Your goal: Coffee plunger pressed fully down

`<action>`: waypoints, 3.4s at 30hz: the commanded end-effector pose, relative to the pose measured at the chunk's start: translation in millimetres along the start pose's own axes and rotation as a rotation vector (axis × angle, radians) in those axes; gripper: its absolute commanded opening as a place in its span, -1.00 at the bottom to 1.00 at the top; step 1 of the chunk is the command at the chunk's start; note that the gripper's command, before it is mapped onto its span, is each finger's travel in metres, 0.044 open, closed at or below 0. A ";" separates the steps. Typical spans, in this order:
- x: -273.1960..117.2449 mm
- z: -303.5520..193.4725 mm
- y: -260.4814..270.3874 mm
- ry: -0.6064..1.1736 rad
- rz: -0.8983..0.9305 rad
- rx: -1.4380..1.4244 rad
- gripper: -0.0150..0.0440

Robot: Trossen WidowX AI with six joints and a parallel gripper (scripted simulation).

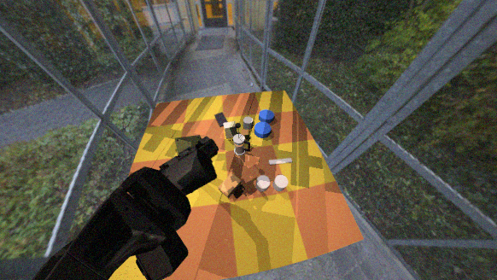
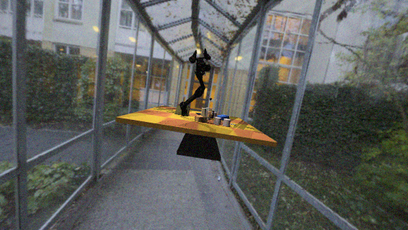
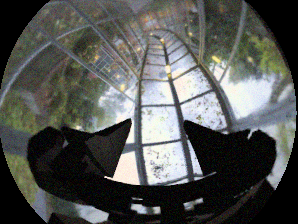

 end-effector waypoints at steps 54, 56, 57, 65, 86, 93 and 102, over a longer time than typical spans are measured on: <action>-76.1 100.3 195.0 0.027 1.179 1.794 1.00; -80.4 107.9 192.6 0.023 1.218 1.819 1.00; -84.3 113.8 190.2 0.010 1.249 1.839 1.00; -124.6 168.2 148.7 -0.088 1.588 2.022 1.00; -280.7 180.5 -62.1 -0.535 2.470 1.748 1.00; -330.9 124.5 -122.4 -0.752 2.515 1.586 1.00; -389.4 17.6 -163.0 -1.068 2.379 1.511 1.00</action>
Point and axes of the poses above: the point midway between the two fingers, 35 mm back from their tips, its own x axis out along the fingers, its own y axis across the jaws, z = x × y, the point moved 8 cm from there along -x, back along the fingers, and after that the axes turned 6 degrees about x, right-handed, at the moved point
